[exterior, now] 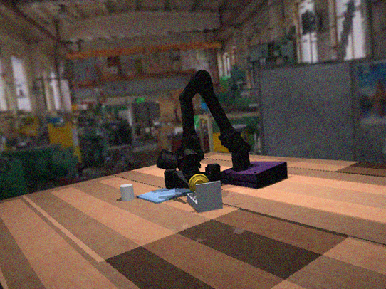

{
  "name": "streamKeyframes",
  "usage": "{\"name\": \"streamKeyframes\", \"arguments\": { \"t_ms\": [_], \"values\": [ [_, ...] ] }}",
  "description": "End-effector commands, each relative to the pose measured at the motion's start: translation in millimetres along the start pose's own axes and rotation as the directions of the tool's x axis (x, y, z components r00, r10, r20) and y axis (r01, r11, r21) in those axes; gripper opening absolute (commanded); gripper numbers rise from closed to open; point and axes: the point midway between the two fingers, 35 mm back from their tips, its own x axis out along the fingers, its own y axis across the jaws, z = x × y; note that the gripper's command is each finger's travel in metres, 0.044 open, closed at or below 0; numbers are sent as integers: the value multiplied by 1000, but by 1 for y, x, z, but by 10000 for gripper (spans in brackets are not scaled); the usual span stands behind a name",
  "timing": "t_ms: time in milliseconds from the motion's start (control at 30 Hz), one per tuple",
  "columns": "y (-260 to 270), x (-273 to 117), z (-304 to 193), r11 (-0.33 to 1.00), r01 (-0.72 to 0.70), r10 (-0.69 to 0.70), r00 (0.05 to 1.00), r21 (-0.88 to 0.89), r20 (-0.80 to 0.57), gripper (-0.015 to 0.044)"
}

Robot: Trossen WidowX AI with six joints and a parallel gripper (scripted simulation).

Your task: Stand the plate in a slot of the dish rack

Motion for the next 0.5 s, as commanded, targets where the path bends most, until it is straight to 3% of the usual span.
{"name": "streamKeyframes", "arguments": {
  "t_ms": [0,433,467],
  "values": [
    [2,2,-9,1000,-1,1,1000,9,-1,0],
    [2,1,-7,1000,-2,2,1000,12,-3,0],
    [2,1,-7,1000,-2,2,1000,12,-3,26]
  ]
}}
